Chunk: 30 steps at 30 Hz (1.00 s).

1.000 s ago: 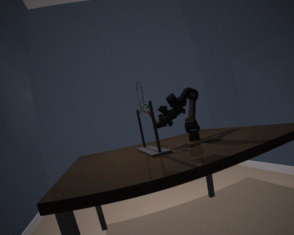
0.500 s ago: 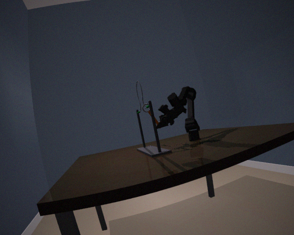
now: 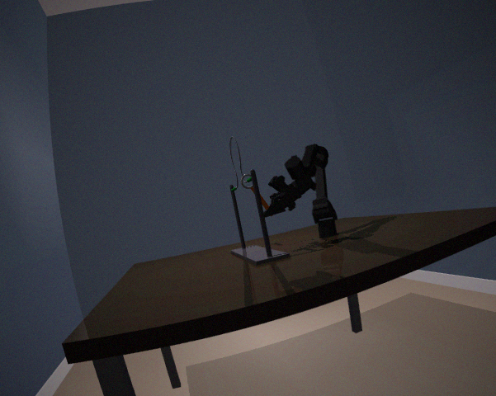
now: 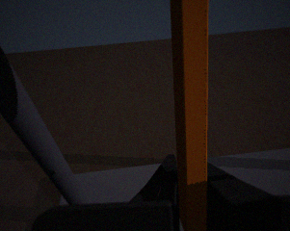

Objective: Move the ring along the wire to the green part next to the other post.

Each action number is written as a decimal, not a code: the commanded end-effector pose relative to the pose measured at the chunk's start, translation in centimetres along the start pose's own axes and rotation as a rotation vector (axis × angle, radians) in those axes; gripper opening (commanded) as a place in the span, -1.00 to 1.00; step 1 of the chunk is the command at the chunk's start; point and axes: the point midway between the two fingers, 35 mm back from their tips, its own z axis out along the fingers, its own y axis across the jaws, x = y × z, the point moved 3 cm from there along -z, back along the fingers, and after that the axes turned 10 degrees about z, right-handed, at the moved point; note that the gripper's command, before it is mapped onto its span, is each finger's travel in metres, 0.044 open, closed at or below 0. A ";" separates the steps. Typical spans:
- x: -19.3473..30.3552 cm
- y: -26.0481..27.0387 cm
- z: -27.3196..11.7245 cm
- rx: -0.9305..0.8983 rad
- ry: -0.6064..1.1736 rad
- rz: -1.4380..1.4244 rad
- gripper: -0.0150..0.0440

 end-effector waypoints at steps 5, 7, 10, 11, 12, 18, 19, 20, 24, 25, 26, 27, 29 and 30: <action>0.0 0.9 -0.1 0.001 -0.005 0.005 -1.00; 0.0 1.1 -0.2 0.001 -0.005 0.005 -1.00; 0.1 1.3 -0.2 0.001 -0.005 0.005 -1.00; 0.1 1.4 -0.2 0.001 -0.005 0.005 -1.00; 0.1 1.5 -0.2 0.001 -0.006 0.005 -1.00; 0.3 2.1 -0.3 0.001 -0.006 0.005 -1.00; 0.3 2.2 -0.3 0.001 -0.007 0.006 -1.00; 0.3 2.3 -0.3 0.001 -0.007 0.006 -1.00; 0.4 2.4 -0.3 0.001 -0.007 0.006 -1.00; 0.5 2.4 -0.2 0.001 -0.007 0.006 -1.00; 0.6 2.4 -0.2 0.001 -0.007 0.006 -1.00; 0.8 2.4 -0.1 0.001 -0.007 0.006 -1.00; 1.0 2.3 0.1 0.001 -0.007 0.006 -1.00; 1.2 2.3 0.1 0.001 -0.007 0.006 -1.00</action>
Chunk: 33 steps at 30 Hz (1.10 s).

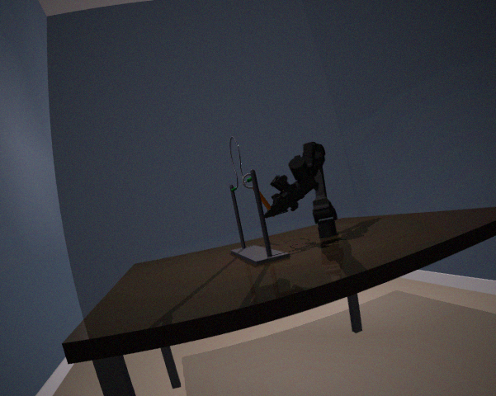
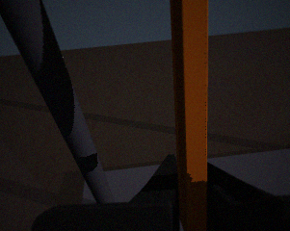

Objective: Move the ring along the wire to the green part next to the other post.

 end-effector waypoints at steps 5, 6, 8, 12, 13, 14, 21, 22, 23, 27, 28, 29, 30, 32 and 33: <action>0.9 -0.2 0.4 0.006 0.000 -0.002 -1.00; 0.9 -0.2 0.4 0.006 0.000 -0.002 -1.00; 0.9 -0.2 0.4 0.006 0.000 -0.002 -1.00; 0.9 -0.2 0.4 0.006 0.000 -0.002 -1.00; 0.9 -0.2 0.4 0.006 0.000 -0.002 -1.00; 0.9 -0.2 0.4 0.006 0.000 -0.002 -1.00; 0.9 -0.2 0.4 0.006 0.000 -0.002 -1.00; 0.9 -0.2 0.4 0.006 0.000 -0.002 -1.00; 0.9 -0.2 0.4 0.006 0.000 -0.002 -1.00; 0.9 -0.1 0.4 0.004 0.002 -0.005 -0.91; 0.9 -0.1 0.4 0.004 0.002 -0.005 -0.82; 0.9 -0.1 0.4 0.004 0.002 -0.005 -0.73; 0.9 -0.1 0.4 0.004 0.002 -0.005 -0.64; 0.9 -0.1 0.4 0.004 0.002 -0.005 -0.47; 0.9 -0.1 0.4 0.004 0.002 -0.005 -0.38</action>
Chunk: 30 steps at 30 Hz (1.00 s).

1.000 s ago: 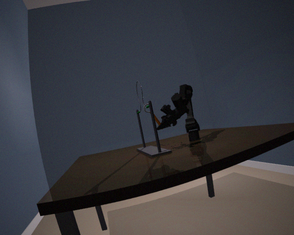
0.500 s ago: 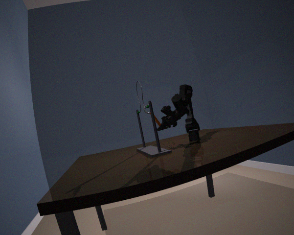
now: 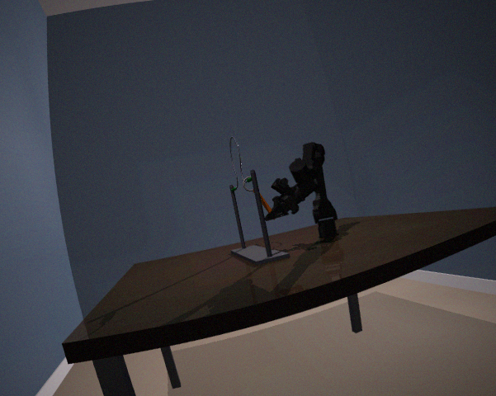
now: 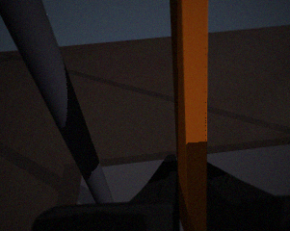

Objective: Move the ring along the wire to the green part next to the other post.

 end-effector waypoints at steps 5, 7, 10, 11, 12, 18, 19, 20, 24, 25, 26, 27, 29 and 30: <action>0.0 0.0 -0.2 0.000 0.001 0.000 0.05; 0.1 0.1 -0.5 0.001 0.004 0.001 0.05; 0.2 0.1 -1.5 0.003 0.008 0.003 0.05; 0.2 0.2 -1.9 0.004 0.009 0.003 0.05; 0.2 0.2 -2.2 0.004 0.009 0.004 0.05; 0.2 0.0 -4.4 0.004 0.006 0.003 0.05; 0.1 0.0 -4.7 0.004 0.004 0.003 0.05; 0.1 0.0 -4.9 0.003 0.003 0.003 0.05; 0.1 0.0 -5.0 0.003 0.003 0.003 0.05; 0.1 0.0 -5.0 0.003 0.003 0.003 0.05; 0.1 0.0 -5.0 0.003 0.003 0.003 0.05; 0.1 0.0 -5.0 0.003 0.003 0.003 0.05; 0.1 0.0 -5.0 0.003 0.003 0.003 0.05; 0.1 0.0 -5.0 0.003 0.003 0.003 0.05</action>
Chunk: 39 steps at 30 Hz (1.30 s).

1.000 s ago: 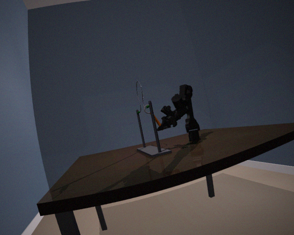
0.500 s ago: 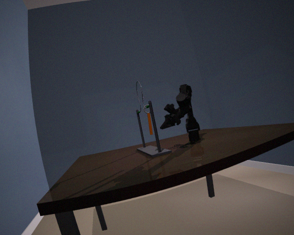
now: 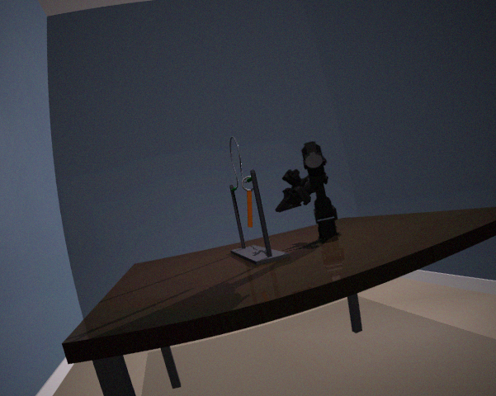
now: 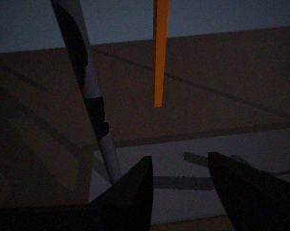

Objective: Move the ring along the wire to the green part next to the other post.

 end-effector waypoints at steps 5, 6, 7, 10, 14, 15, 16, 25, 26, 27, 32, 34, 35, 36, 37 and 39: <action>-0.1 0.0 -0.1 0.002 -0.003 0.003 0.05; -0.1 0.0 -0.1 0.002 -0.003 0.003 0.05; -0.1 0.0 -0.1 0.002 -0.003 0.003 0.05; -0.1 0.0 -0.1 0.002 -0.003 0.003 0.05; 0.1 0.1 -1.6 0.001 0.005 0.001 0.32; 0.0 0.0 -2.7 0.001 0.003 0.001 0.41; -0.1 -0.1 -3.6 -0.001 -0.001 0.000 0.50; -0.2 -0.1 -4.3 -0.004 -0.007 -0.001 1.00; -0.2 -0.1 -4.3 -0.004 -0.007 -0.001 1.00; -0.2 -0.1 -4.3 -0.004 -0.007 -0.001 1.00; -0.2 -0.1 -4.3 -0.004 -0.007 -0.001 1.00; -0.2 -0.1 -4.3 -0.004 -0.007 -0.001 1.00; -0.2 -0.1 -4.3 -0.004 -0.007 -0.001 1.00; -0.2 -0.1 -4.3 -0.004 -0.007 -0.001 1.00; -0.2 -0.1 -4.3 -0.004 -0.007 -0.001 1.00; -0.2 -0.1 -4.3 -0.004 -0.007 -0.001 1.00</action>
